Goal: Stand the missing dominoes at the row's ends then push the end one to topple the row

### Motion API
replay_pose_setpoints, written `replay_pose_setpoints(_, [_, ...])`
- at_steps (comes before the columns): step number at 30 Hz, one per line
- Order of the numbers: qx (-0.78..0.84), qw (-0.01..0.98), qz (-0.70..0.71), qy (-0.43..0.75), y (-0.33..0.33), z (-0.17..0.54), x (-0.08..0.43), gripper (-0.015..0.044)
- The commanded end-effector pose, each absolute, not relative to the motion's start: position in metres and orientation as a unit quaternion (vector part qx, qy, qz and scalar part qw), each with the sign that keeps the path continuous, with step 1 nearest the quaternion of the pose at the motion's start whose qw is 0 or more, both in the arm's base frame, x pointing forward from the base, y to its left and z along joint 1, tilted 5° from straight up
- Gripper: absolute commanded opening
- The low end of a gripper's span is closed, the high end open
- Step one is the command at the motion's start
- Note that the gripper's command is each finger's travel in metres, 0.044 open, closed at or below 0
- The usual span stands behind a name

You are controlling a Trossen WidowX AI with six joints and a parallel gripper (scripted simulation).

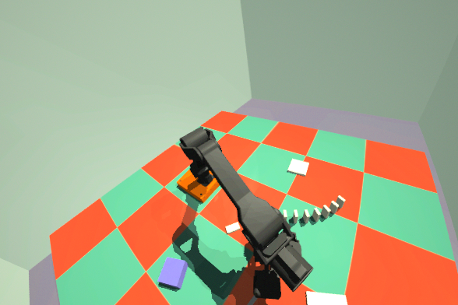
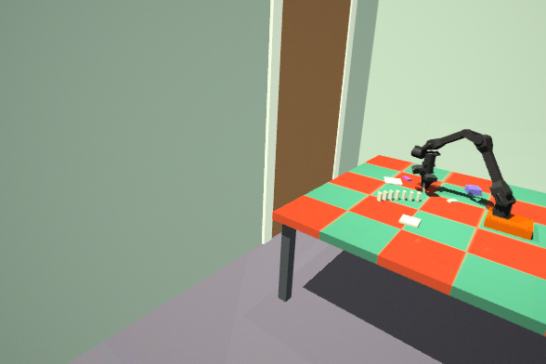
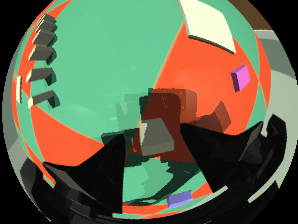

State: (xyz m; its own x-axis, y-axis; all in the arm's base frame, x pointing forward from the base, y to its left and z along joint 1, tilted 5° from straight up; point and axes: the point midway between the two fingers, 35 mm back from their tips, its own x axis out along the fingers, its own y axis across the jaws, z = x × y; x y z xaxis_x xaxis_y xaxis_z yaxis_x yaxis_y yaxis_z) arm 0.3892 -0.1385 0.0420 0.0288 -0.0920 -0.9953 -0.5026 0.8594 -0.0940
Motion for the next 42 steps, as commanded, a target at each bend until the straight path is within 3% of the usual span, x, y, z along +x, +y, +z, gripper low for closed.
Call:
replay_pose_setpoints(1, [-0.221,0.682,0.15,0.681,-0.139,0.041,0.389,0.0177])
replay_pose_setpoints(4, [-0.221,0.682,0.15,0.681,-0.139,0.041,0.389,0.0107])
replay_pose_setpoints(14, [-0.221,0.682,0.15,0.681,-0.139,0.043,0.389,0.0107])
replay_pose_setpoints(24, [-0.218,0.683,0.151,0.68,-0.127,0.169,0.388,0.0107])
replay_pose_setpoints(31, [-0.218,0.683,0.151,0.68,-0.122,0.178,0.385,0.0107])
replay_pose_setpoints(42, [-0.217,0.682,0.156,0.681,0.018,0.163,0.338,0.0107])
